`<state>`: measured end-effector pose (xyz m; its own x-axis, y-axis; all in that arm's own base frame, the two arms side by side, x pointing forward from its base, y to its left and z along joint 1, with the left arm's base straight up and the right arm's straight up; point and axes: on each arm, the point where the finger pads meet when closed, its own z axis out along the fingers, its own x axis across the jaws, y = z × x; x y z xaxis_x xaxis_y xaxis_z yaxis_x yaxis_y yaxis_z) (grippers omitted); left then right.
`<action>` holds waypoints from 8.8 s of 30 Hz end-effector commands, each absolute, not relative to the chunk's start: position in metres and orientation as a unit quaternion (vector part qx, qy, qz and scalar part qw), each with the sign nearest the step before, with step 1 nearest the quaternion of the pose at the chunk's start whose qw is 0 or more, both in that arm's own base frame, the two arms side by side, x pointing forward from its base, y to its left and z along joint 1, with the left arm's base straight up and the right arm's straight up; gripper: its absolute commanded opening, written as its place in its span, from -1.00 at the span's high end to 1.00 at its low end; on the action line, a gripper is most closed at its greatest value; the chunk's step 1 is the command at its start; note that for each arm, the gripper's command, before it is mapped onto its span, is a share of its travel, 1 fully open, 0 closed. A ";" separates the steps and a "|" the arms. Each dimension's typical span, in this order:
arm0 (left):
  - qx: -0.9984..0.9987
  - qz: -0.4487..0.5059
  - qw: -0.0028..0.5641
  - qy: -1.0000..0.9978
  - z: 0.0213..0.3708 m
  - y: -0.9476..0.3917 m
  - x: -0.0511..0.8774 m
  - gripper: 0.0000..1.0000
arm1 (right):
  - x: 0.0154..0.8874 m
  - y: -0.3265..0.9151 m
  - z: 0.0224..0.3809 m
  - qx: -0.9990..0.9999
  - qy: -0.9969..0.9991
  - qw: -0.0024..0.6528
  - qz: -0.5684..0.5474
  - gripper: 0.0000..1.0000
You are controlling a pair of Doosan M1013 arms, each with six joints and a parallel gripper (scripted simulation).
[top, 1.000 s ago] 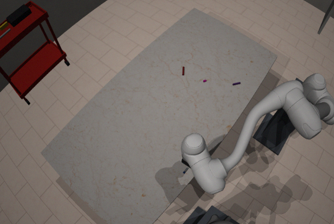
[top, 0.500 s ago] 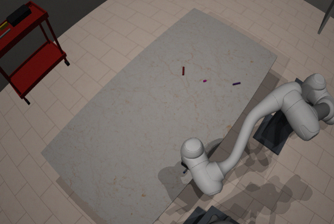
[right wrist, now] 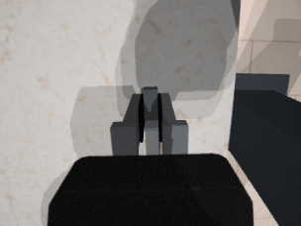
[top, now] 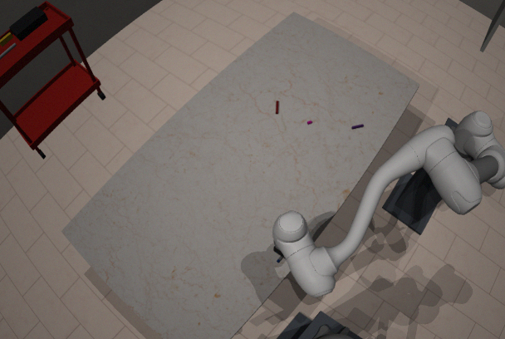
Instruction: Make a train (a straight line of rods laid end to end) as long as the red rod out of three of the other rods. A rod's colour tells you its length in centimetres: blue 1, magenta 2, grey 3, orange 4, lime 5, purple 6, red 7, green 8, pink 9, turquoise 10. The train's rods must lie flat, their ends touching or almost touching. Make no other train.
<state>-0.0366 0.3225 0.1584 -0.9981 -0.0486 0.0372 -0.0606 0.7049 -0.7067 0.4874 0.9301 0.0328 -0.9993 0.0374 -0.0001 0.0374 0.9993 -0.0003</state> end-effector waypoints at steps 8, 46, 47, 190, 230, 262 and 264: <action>0.030 0.383 0.008 -0.923 0.159 0.323 -0.037 -1.00 | 0.487 0.931 0.035 0.019 1.000 0.000 0.001 0.52; 0.030 0.383 0.008 -0.923 0.159 0.323 -0.037 -1.00 | 0.487 0.931 0.029 0.019 1.000 0.000 0.001 0.52; 0.030 0.383 0.008 -0.923 0.159 0.323 -0.037 -1.00 | 0.487 0.931 0.028 0.019 1.000 0.000 0.001 0.52; 0.030 0.383 0.008 -0.923 0.159 0.323 -0.037 -1.00 | 0.488 0.933 0.114 0.019 1.000 0.000 0.001 -0.07; 0.030 0.383 0.008 -0.923 0.159 0.323 -0.037 -1.00 | 0.487 0.933 0.173 0.019 1.000 0.000 0.001 -1.00; 0.030 0.383 0.008 -0.923 0.159 0.323 -0.037 -1.00 | 0.487 0.933 0.202 0.019 1.000 0.000 0.001 -1.00; 0.030 0.383 0.008 -0.923 0.159 0.323 -0.037 -1.00 | 0.487 0.933 0.202 0.019 1.000 0.000 0.001 -1.00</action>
<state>-0.0366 0.3225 0.1584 -0.9981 -0.0486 0.0372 -0.0606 0.7049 -0.7067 0.4875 0.9331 0.1996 -0.9993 0.0374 0.0000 0.0374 0.9993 -0.0003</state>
